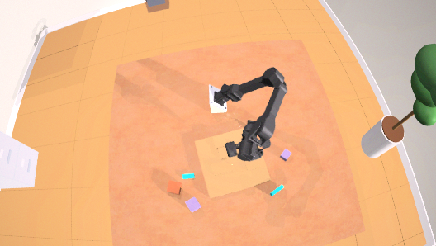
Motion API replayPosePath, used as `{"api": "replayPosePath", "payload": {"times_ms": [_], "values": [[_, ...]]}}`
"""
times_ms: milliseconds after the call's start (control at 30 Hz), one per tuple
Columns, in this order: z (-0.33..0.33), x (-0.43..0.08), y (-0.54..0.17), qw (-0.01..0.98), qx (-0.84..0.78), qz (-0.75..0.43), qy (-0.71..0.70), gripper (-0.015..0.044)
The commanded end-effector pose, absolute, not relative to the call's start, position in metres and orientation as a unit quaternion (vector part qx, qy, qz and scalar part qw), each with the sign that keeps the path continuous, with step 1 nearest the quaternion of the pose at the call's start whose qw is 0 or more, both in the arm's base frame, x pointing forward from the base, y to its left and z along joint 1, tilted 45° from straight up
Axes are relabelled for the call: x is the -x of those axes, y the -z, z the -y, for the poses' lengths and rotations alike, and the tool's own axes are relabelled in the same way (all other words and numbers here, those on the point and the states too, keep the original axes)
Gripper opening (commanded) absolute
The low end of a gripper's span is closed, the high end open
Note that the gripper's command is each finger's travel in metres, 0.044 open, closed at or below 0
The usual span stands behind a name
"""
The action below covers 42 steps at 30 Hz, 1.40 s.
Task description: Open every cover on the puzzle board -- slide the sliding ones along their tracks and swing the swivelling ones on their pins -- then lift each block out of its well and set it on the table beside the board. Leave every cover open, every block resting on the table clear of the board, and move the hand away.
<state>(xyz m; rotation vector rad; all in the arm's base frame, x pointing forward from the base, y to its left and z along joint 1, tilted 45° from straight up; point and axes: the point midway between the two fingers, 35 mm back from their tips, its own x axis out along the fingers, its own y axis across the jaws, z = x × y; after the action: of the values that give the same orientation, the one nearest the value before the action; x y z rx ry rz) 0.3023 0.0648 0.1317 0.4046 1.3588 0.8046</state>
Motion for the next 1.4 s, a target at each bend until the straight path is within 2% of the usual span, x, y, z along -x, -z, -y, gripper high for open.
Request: {"api": "replayPosePath", "payload": {"times_ms": [0, 1367], "values": [[-0.078, -0.291, -0.135, 0.669, -0.166, -0.619, -0.376, 0.0], [-0.092, -0.289, -0.123, 0.666, -0.163, -0.622, -0.378, 0.0]]}}
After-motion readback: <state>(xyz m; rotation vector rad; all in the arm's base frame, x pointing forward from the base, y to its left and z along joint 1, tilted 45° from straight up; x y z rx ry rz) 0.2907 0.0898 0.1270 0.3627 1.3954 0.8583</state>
